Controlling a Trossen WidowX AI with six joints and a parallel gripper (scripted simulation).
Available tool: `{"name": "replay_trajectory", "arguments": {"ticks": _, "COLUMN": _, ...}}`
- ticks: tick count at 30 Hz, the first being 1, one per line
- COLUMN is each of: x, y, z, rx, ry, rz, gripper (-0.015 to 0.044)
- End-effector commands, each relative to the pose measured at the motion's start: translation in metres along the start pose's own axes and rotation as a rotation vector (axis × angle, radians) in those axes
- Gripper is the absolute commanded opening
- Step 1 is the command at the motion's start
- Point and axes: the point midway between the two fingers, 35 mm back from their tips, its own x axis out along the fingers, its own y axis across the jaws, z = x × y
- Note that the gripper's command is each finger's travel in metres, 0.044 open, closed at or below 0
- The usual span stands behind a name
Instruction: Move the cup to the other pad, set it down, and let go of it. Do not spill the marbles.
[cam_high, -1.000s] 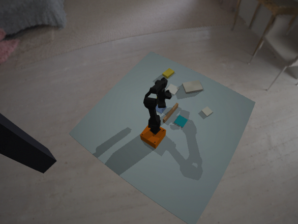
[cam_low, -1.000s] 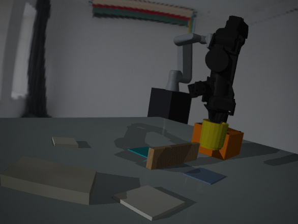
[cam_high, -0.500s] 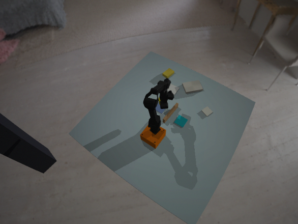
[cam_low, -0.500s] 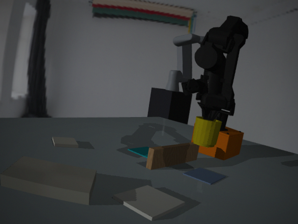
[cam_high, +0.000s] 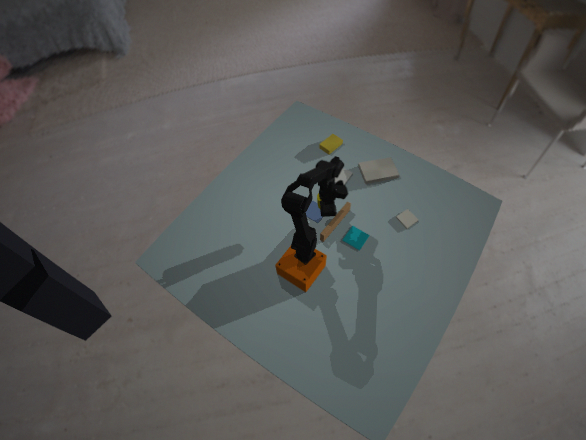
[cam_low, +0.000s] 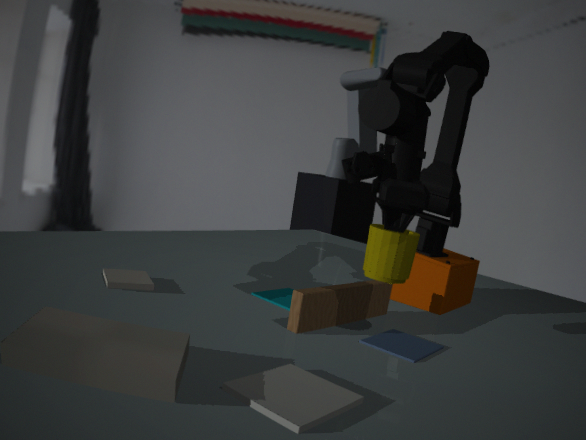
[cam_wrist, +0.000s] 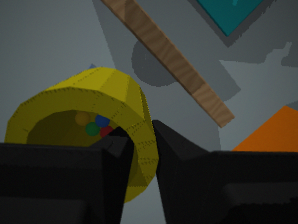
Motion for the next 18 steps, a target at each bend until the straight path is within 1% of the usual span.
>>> {"name": "replay_trajectory", "arguments": {"ticks": 1, "x": 0.001, "y": -0.006, "z": 0.003, "rx": -0.003, "ry": 0.010, "rz": -0.004, "gripper": 0.0000}}
{"name": "replay_trajectory", "arguments": {"ticks": 18, "x": 0.000, "y": -0.023, "z": 0.026, "rx": -0.003, "ry": 0.008, "rz": -0.006, "gripper": 0.0000}}
